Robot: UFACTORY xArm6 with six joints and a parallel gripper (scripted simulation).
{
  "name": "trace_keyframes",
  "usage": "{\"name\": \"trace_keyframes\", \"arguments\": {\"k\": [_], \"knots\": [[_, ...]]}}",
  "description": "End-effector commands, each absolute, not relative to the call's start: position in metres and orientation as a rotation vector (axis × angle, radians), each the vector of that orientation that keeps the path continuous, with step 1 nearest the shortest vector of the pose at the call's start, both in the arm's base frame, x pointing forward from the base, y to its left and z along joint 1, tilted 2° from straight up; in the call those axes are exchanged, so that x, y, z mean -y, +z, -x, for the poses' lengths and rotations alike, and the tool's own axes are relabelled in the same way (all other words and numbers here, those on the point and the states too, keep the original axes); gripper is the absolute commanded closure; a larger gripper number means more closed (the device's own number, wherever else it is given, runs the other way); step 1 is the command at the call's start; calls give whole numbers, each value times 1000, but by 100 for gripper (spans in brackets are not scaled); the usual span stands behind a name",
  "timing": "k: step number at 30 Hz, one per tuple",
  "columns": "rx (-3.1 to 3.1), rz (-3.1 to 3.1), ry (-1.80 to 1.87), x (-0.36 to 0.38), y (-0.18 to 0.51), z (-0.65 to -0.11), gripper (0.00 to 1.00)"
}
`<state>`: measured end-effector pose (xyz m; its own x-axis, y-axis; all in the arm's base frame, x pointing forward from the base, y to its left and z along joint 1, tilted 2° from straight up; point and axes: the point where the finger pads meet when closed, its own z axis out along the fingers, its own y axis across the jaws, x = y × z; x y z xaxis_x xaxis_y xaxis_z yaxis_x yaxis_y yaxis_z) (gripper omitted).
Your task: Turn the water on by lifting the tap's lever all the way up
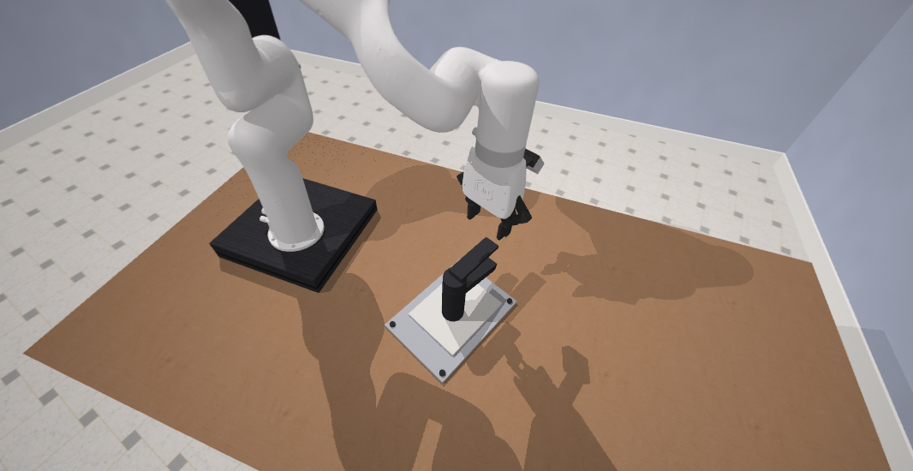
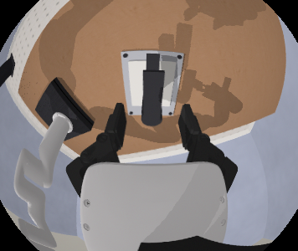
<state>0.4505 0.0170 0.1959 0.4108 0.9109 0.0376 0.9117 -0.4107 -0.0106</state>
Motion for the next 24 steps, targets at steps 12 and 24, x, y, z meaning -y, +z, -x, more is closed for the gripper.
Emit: {"name": "trace_keyframes", "arguments": {"k": [12, 24], "knots": [[1690, 2616, -46, -17, 192, -452, 27], [1690, 2616, -46, -18, 178, -452, 27]]}}
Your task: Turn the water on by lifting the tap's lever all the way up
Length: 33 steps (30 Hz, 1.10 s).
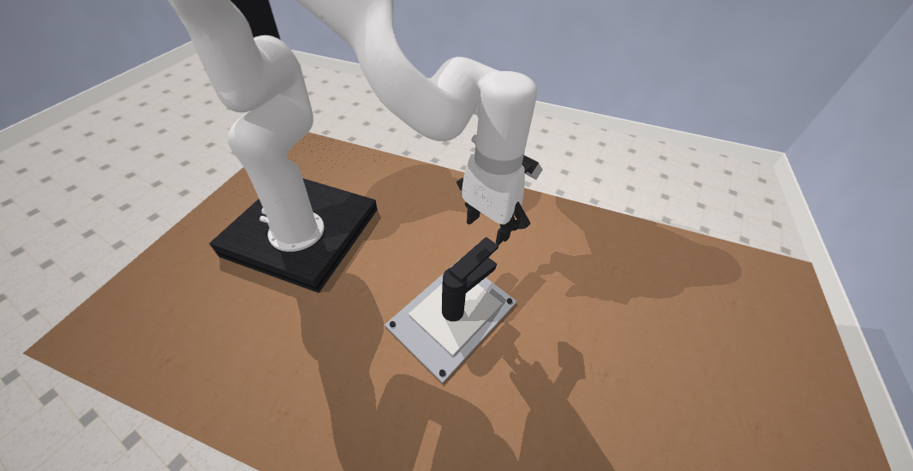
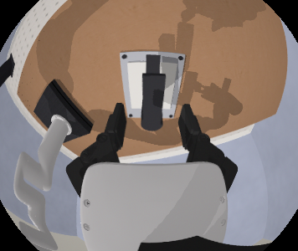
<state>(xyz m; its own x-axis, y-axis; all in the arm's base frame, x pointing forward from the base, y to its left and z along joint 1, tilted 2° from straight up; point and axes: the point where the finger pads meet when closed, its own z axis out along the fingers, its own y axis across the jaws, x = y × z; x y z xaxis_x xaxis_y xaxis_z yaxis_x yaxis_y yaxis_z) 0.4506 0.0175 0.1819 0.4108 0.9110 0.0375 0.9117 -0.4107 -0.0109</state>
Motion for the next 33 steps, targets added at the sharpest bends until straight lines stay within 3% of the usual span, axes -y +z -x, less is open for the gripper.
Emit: {"name": "trace_keyframes", "arguments": {"k": [1, 33], "knots": [[1690, 2616, -46, -18, 177, -452, 27], [1690, 2616, -46, -19, 143, -453, 27]]}}
